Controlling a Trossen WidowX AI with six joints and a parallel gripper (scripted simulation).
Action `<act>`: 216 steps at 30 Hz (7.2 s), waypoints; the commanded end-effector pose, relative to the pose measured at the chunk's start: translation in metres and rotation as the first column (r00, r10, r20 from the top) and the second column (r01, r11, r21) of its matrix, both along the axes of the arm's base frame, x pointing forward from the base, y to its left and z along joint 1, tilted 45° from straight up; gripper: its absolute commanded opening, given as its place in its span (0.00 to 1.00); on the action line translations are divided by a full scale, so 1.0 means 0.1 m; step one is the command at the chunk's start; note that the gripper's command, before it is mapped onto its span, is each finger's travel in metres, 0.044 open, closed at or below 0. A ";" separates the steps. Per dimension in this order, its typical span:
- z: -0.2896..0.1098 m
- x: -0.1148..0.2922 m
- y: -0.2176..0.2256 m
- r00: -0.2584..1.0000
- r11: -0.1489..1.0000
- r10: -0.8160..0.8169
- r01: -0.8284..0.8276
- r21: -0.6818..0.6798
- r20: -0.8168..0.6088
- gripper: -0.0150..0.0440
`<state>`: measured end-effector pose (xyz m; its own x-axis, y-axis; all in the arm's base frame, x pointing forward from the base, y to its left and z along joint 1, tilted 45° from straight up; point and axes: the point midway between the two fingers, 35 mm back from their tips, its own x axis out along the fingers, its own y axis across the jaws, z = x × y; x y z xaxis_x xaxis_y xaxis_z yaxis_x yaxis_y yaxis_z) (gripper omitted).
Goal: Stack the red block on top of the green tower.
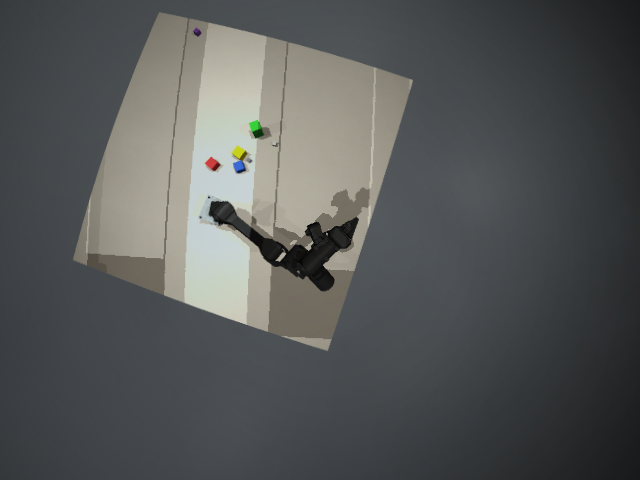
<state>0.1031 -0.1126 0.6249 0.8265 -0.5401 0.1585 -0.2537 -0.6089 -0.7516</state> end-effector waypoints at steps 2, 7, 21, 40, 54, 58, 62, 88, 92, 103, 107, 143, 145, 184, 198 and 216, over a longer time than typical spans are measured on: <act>0.01 0.03 0.05 1.000 1.000 0.000 0.000 -0.028 -0.010 1.00; 0.05 0.42 0.67 0.992 0.943 -0.016 -0.025 -0.332 -0.122 1.00; -0.53 1.47 2.26 0.911 0.361 -0.203 -0.271 -0.892 -0.358 1.00; -2.84 2.45 3.52 0.708 -0.577 -0.533 -0.704 -0.414 -0.463 1.00; -5.13 2.17 3.25 0.493 -0.658 -0.749 -0.474 0.585 -0.443 1.00; -5.63 1.86 2.96 0.411 -0.542 -0.811 -0.258 0.800 -0.417 1.00; -5.96 1.50 2.62 0.320 -0.396 -0.870 -0.001 0.918 -0.375 1.00; -6.42 0.99 2.09 0.212 -0.236 -0.928 0.302 0.924 -0.306 1.00; -6.57 0.95 1.93 0.212 -0.235 -0.929 0.302 0.924 -0.305 1.00; -6.61 0.96 1.89 0.212 -0.235 -0.929 0.302 0.924 -0.305 1.00; -6.66 0.96 1.85 0.212 -0.235 -0.929 0.301 0.924 -0.305 1.00; -6.92 0.90 1.58 0.212 -0.233 -0.929 0.301 0.925 -0.303 1.00; -6.92 0.90 1.58 0.212 -0.233 -0.929 0.301 0.925 -0.303 1.00; -6.39 1.00 2.11 0.212 -0.235 -0.928 0.302 0.924 -0.306 0.25; -6.09 1.06 2.40 0.211 -0.236 -0.928 0.303 0.923 -0.307 0.25; -5.90 1.66 2.20 0.203 -0.285 -0.918 0.260 0.923 -0.341 0.25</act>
